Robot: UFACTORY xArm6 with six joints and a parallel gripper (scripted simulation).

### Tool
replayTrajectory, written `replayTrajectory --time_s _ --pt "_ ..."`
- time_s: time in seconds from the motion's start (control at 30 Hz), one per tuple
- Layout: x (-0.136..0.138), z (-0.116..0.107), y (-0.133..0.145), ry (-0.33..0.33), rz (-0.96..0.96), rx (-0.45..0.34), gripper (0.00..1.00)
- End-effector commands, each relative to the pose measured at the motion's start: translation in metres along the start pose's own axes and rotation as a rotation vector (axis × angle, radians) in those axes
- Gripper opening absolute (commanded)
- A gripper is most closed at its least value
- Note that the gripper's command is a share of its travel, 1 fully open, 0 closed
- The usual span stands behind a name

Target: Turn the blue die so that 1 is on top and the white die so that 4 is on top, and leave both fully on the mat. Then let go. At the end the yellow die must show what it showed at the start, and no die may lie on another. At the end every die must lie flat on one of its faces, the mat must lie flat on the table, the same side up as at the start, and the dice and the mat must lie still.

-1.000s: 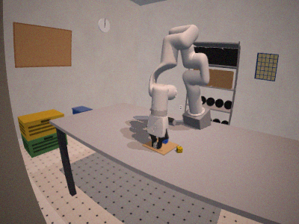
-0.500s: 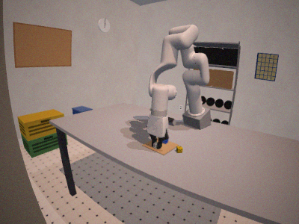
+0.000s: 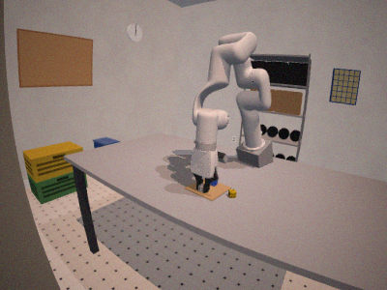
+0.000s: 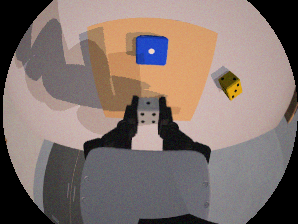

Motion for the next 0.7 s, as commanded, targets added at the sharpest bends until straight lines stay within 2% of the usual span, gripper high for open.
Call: replayTrajectory --time_s 0.0,0.3,0.33,0.4,0.43,0.5,0.53,0.6,0.63,0.67 --pt "0.0003 -0.0008 0.0013 0.001 0.0 -0.003 0.21" --pt "0.0003 -0.0008 0.0013 0.001 0.0 -0.003 0.25" --pt "0.0003 -0.0008 0.0013 0.001 0.0 -0.003 0.29" --pt "0.0003 -0.0008 0.0013 0.001 0.0 -0.003 0.29" --pt "0.0003 -0.0008 0.0013 0.001 0.0 -0.003 0.33" --pt "0.0003 -0.0008 0.0013 0.001 0.0 -0.003 0.33" --pt "0.0003 -0.0008 0.0013 0.001 0.0 -0.003 0.37" --pt "0.0003 -0.0008 0.0013 0.001 0.0 -0.003 0.37" --pt "0.0003 -0.0008 0.0013 0.001 0.0 -0.003 0.42" --pt "0.0003 -0.0008 0.0013 0.001 0.0 -0.003 0.42"
Point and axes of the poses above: the point where the finger pads meet when closed, its own z axis out along the fingers, its own x axis across the jaws, y = z × x, the point moved 1 cm from there along -z, back along the fingers, and after that the axes turned 13 degrees about z, right-handed, at the moved point
